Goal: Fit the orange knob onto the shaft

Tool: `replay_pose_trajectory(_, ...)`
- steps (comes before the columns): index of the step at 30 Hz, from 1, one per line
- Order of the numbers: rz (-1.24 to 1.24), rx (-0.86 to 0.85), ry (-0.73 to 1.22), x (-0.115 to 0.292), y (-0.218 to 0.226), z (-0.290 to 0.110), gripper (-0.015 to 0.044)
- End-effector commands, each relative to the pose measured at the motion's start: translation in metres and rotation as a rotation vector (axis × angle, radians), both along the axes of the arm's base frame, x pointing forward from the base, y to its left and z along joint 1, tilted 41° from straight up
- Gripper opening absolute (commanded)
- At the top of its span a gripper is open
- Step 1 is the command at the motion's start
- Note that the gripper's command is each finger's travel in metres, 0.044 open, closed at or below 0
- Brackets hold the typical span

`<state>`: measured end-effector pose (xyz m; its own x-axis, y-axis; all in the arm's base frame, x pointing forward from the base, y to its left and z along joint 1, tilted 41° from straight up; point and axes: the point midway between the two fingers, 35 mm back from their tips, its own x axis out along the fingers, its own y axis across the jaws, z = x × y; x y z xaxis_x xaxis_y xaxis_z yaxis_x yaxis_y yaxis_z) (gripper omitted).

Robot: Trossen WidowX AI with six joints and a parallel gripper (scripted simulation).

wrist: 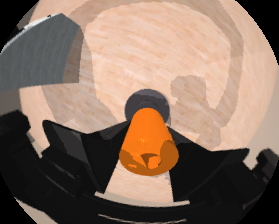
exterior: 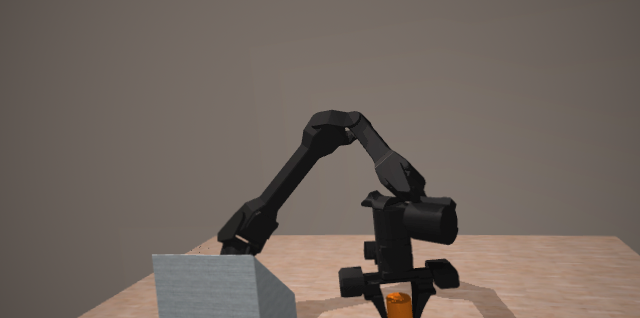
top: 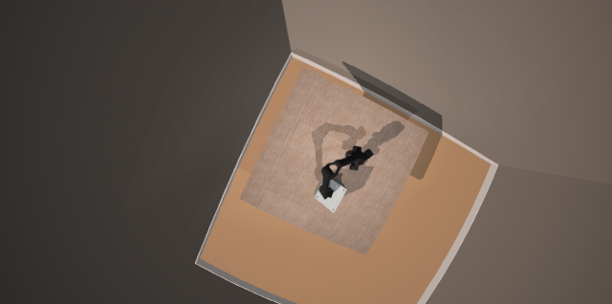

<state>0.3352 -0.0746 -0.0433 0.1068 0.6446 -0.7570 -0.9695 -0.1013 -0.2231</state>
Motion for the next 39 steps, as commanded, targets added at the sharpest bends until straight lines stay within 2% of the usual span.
replay_pose_trajectory(1,-0.005,0.002,0.002,0.0008,0.0008,-0.0003,0.0)
replay_pose_trajectory(39,0.072,-0.009,-0.064,0.0007,0.0009,0.0006,0.0)
